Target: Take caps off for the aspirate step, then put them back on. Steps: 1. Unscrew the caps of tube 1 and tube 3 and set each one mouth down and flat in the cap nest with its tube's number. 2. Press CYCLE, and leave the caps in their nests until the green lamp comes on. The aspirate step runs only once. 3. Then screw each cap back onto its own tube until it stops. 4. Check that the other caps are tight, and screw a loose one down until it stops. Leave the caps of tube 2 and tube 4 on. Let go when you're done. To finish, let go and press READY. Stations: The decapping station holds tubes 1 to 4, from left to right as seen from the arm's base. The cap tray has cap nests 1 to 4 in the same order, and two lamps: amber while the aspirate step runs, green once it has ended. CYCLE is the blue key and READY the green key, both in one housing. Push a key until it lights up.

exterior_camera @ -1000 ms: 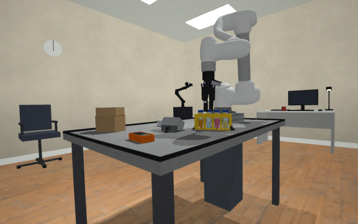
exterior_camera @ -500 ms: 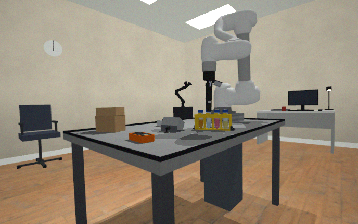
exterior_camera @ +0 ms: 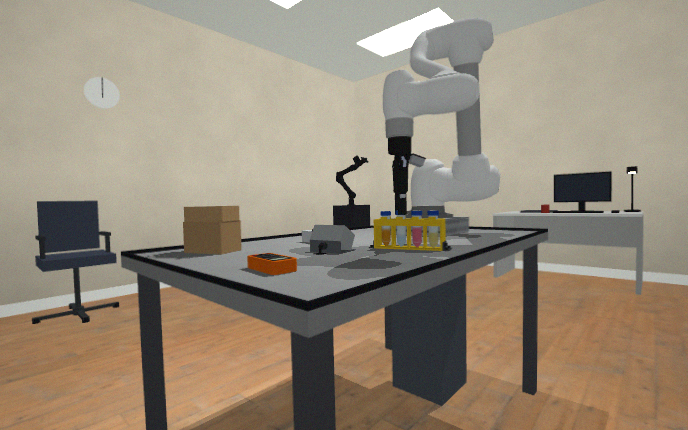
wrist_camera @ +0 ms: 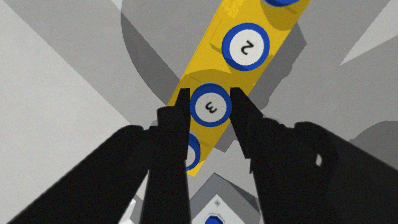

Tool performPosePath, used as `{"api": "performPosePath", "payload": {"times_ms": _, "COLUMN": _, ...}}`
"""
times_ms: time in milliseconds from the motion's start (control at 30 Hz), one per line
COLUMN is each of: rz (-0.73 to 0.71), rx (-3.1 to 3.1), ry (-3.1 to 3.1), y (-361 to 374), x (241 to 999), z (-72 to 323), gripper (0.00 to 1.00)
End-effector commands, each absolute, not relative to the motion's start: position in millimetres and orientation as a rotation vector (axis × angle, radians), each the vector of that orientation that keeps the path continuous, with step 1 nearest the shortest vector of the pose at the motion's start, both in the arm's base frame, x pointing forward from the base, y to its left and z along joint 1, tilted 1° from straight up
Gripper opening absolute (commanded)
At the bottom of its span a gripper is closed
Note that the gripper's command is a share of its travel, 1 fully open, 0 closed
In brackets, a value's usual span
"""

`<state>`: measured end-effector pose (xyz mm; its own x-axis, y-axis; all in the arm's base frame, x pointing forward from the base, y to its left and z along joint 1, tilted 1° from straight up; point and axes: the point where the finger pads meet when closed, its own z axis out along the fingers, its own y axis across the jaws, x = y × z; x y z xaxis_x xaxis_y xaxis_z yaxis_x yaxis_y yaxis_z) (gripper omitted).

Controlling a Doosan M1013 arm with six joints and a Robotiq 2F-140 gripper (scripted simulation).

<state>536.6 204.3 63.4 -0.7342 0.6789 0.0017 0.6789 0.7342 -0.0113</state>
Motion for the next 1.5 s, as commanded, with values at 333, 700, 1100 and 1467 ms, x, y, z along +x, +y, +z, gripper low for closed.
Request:
{"api": "performPosePath", "payload": {"times_ms": 333, "rz": 0.015, "rx": -1.635, "ry": -2.678, "y": 204.5, "x": 537.0, "z": 64.0, "gripper": 0.3}}
{"api": "performPosePath", "payload": {"times_ms": 700, "rz": 0.016, "rx": -2.193, "ry": -2.248, "y": 204.5, "x": 537.0, "z": 63.8, "gripper": 0.3}}
{"api": "performPosePath", "payload": {"times_ms": 1100, "rz": 0.016, "rx": -2.454, "ry": -1.961, "y": 204.5, "x": 537.0, "z": 63.7, "gripper": 0.3}}
{"api": "performPosePath", "payload": {"times_ms": 1467, "rz": 0.016, "rx": -2.454, "ry": -1.961, "y": 204.4, "x": 536.9, "z": 62.9, "gripper": 0.41}}
